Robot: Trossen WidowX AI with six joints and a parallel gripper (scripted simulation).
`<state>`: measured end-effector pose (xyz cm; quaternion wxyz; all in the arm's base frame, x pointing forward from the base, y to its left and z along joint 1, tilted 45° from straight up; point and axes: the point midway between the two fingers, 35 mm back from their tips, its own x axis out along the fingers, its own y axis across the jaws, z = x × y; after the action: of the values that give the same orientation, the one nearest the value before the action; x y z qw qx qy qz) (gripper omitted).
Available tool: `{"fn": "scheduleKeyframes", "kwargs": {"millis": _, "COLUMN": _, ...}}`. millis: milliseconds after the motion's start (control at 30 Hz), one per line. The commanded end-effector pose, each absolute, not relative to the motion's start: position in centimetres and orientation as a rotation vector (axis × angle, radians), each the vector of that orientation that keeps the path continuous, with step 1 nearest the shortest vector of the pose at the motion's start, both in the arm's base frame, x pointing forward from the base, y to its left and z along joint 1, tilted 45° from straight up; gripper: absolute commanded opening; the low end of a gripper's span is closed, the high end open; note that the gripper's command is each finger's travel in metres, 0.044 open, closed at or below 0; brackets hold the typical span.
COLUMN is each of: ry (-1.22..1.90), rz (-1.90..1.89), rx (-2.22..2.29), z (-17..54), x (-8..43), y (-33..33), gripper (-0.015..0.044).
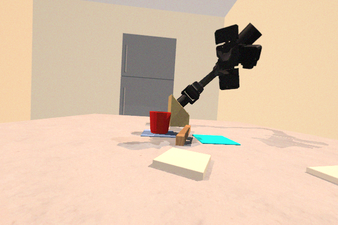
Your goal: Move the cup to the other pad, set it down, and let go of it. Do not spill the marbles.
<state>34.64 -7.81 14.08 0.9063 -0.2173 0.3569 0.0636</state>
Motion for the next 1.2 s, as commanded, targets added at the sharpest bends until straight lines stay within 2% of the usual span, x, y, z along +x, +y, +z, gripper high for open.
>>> {"fn": "scheduleKeyframes", "kwargs": {"millis": 0, "ry": 0.931, "rz": 0.32, "rx": -0.491, "z": 8.7, "x": 33.3, "y": -9.6, "gripper": 0.0148}}
{"fn": "scheduleKeyframes", "kwargs": {"millis": 233, "ry": 1.107, "rz": 0.738, "rx": -0.398, "z": 0.9, "x": 28.5, "y": -11.3, "gripper": 0.0148}}
{"fn": "scheduleKeyframes", "kwargs": {"millis": 467, "ry": 0.991, "rz": 1.081, "rx": -0.158, "z": -3.5, "x": 23.6, "y": -11.3, "gripper": 0.0148}}
{"fn": "scheduleKeyframes", "kwargs": {"millis": 1167, "ry": 0.967, "rz": 1.104, "rx": -0.132, "z": -5.3, "x": 23.3, "y": -10.4, "gripper": 0.0148}}
